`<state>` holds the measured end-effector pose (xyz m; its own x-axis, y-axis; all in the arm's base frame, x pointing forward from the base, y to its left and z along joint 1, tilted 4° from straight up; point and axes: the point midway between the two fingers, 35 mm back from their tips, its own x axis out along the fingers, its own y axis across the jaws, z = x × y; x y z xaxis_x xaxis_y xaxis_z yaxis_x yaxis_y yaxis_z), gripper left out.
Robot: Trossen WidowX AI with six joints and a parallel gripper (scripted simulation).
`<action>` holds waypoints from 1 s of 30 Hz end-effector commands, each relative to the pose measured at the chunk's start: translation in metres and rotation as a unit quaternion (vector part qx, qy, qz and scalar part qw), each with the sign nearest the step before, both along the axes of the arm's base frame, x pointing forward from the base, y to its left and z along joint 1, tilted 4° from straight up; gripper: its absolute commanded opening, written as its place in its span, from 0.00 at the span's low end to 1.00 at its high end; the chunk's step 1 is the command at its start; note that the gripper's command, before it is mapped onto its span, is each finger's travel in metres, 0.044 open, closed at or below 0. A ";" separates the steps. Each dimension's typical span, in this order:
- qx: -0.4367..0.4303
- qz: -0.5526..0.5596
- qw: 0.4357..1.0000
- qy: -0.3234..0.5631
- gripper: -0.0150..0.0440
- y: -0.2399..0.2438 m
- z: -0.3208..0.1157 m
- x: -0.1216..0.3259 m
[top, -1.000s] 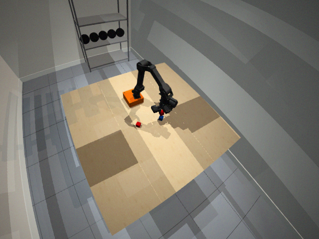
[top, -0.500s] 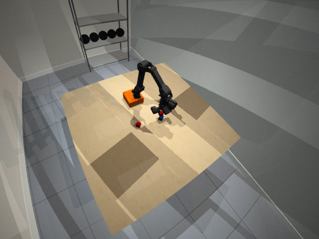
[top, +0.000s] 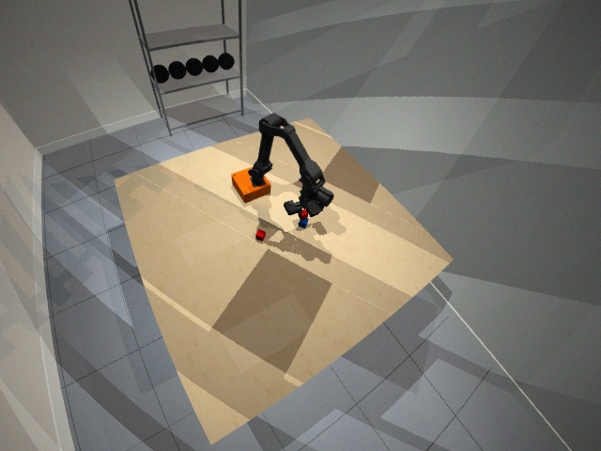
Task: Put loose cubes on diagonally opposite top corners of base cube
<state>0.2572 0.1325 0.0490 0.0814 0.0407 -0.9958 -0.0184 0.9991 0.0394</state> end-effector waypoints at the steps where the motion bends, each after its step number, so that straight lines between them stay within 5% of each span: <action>1: -0.002 0.001 1.000 0.000 0.43 -0.001 -0.001 0.000; 5: -0.002 0.001 1.000 0.000 0.43 -0.001 -0.001 0.000; 9: -0.002 0.001 1.000 0.000 0.60 -0.001 -0.001 0.000; 30: 0.000 0.000 1.000 0.000 0.60 -0.001 0.025 -0.002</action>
<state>0.2538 0.1308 0.0672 0.0705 0.0352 -0.9969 -0.0182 0.9993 0.0340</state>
